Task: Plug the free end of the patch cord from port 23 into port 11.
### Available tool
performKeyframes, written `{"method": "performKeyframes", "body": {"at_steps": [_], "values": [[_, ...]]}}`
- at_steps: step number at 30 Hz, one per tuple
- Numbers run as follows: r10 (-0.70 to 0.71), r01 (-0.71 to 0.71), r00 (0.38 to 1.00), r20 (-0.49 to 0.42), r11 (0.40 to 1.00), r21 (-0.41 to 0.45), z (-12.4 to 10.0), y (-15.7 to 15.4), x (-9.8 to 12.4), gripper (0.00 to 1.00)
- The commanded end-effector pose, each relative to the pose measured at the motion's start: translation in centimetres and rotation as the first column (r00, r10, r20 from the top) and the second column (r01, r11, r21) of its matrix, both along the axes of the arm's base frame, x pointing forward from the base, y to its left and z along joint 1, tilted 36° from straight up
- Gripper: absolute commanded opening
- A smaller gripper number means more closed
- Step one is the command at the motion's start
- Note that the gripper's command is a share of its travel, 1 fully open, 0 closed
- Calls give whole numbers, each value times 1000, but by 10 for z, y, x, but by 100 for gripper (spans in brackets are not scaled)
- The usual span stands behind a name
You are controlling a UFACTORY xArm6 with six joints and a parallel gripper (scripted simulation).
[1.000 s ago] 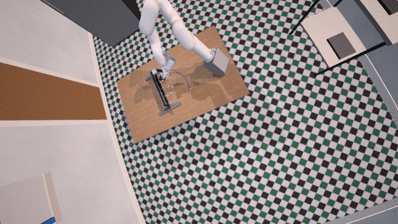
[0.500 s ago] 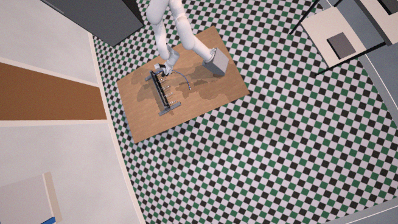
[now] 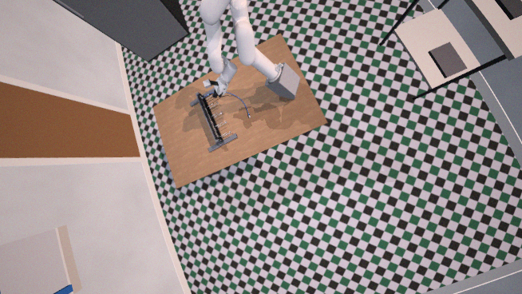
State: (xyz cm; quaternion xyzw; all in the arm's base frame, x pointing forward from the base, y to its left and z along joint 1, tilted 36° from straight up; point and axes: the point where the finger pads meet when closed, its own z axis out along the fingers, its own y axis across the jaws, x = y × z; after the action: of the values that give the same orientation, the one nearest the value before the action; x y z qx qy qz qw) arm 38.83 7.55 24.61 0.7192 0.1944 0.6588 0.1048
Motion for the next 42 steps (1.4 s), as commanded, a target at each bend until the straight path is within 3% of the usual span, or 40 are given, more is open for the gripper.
{"method": "performKeyframes", "body": {"at_steps": [1,22,35,42], "values": [[0,0,1000,1,1000,0,7,-11,0,0],[0,0,1000,1,1000,0,40,-84,12,0],[0,0,1000,1,1000,0,41,-88,14,0],[0,0,1000,1,1000,0,38,-85,42,0]]}}
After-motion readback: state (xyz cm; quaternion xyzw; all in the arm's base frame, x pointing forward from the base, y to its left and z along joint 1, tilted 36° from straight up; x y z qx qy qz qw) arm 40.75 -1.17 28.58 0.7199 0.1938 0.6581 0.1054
